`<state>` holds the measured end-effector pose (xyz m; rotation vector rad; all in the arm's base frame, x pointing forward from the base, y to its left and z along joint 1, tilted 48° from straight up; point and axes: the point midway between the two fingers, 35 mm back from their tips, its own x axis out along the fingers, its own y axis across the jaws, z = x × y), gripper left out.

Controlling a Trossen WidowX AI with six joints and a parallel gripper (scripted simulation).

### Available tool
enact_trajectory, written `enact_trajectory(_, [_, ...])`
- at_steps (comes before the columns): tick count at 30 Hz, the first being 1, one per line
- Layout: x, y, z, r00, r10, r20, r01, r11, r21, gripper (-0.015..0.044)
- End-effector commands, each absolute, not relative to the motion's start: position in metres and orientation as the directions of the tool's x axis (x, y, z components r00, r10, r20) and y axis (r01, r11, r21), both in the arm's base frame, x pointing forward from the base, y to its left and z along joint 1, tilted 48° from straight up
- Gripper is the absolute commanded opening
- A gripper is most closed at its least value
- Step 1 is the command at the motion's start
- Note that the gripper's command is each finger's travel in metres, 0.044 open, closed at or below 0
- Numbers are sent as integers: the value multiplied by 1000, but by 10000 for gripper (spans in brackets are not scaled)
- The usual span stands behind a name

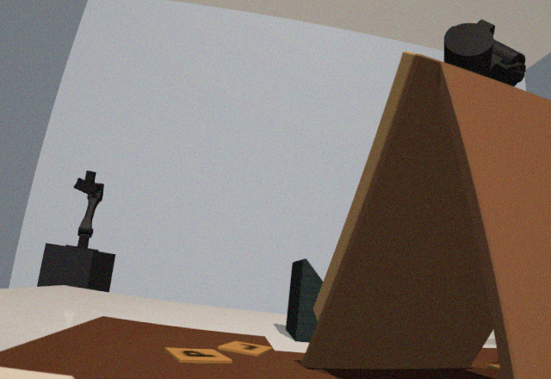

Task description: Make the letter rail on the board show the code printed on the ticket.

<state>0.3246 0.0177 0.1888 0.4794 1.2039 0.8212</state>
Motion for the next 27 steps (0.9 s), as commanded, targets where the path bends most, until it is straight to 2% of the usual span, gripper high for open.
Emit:
enact_trajectory(1, [327,21,189,131,773,-621,-300,628,718,0])
enact_trajectory(27, [332,25,186,131,773,-620,-301,627,718,0])
